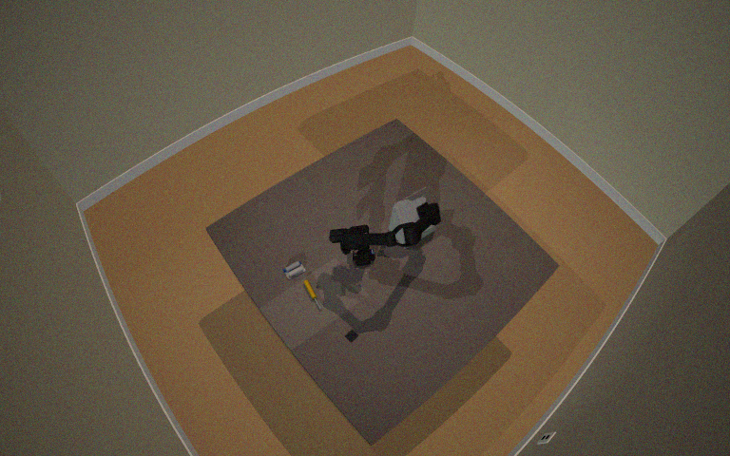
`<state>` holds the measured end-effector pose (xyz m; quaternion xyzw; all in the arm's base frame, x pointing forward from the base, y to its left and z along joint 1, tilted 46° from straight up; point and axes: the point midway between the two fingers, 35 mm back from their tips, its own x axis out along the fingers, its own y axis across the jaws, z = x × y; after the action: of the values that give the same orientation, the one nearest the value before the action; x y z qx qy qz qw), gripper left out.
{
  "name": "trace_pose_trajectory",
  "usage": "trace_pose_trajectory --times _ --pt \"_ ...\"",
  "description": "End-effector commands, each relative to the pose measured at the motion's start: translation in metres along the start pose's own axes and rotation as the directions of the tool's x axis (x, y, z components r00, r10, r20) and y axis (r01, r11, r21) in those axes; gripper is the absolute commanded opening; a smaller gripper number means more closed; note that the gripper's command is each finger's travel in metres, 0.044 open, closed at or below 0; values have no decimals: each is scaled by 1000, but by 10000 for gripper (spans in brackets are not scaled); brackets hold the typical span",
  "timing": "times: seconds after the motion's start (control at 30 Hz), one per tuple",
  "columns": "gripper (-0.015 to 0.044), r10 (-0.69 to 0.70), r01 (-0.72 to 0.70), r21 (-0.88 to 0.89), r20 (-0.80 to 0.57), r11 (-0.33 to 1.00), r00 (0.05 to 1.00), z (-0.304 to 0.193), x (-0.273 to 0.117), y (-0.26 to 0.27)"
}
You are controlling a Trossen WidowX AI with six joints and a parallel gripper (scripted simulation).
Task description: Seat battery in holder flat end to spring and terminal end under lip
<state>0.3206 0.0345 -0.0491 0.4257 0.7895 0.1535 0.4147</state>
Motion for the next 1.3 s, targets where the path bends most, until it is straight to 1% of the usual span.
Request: trace_pose_trajectory --times 0.0,0.8,1.27 --pt "82 -1 1 -1 -24 1000 1000 2 1 0" --pt "82 1 -1 -5 -150 1000 989 8 8 0" --pt "82 2 -3 -5 -153 1000 988 14 7 0"
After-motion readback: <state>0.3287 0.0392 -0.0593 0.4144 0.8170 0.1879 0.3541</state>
